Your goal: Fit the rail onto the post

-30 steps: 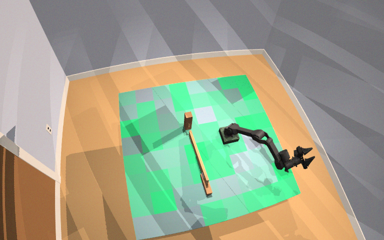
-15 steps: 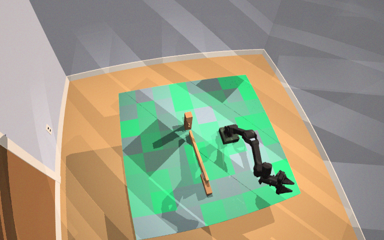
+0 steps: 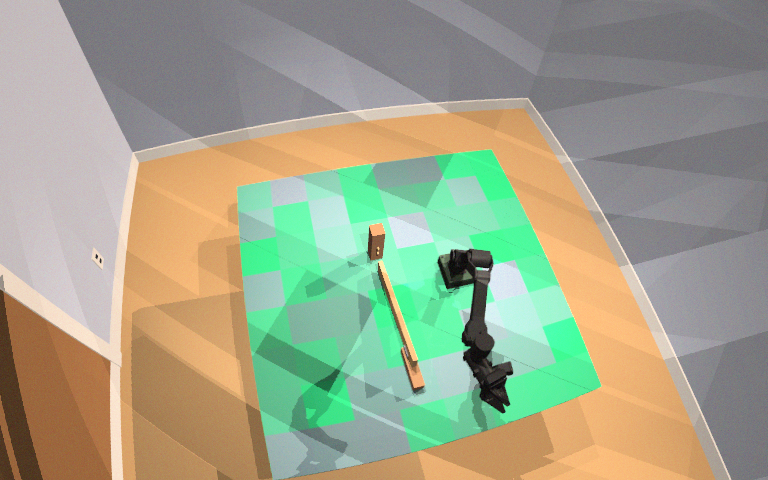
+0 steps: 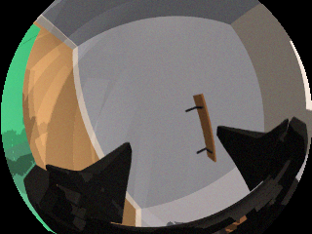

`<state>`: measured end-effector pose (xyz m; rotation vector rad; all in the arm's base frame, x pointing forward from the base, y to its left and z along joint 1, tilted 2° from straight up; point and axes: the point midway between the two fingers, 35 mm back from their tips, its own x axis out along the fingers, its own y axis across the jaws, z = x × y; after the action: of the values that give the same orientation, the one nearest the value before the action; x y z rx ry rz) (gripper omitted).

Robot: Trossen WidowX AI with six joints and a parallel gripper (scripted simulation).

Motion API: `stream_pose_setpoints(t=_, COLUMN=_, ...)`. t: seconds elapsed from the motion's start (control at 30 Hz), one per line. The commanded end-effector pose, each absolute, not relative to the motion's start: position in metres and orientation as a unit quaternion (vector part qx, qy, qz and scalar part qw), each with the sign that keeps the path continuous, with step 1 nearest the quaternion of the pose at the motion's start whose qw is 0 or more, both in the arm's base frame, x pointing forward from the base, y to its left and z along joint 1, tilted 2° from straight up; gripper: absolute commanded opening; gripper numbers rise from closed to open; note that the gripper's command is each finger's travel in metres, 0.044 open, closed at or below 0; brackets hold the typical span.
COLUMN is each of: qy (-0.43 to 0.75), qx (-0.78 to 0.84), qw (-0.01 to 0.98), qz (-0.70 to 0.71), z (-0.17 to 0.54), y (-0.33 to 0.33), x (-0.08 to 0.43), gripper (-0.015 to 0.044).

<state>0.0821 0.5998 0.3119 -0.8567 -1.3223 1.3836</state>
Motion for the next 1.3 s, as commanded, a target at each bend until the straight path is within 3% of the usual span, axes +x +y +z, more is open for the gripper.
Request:
stream_pose_setpoints(t=0.0, qy=-0.487, qx=-0.411, qw=0.518, qz=0.571, z=0.288, y=0.587, x=0.138, gripper=0.044)
stream_pose_setpoints(t=0.33, qy=-0.274, qx=-0.532, qw=0.566, qz=0.568, z=0.22, y=0.502, x=0.282, gripper=0.044)
stream_pose_setpoints(t=0.67, qy=-0.039, qx=-0.607, qw=0.579, qz=0.543, z=0.155, y=0.363, x=0.372, gripper=0.044)
stream_pose_setpoints(t=0.97, qy=0.18, qx=-0.624, qw=0.555, qz=0.52, z=0.108, y=0.212, x=0.389, gripper=0.044)
stream_pose_setpoints(t=1.27, qy=0.387, qx=-0.58, qw=0.502, qz=0.512, z=0.081, y=0.072, x=0.34, gripper=0.044)
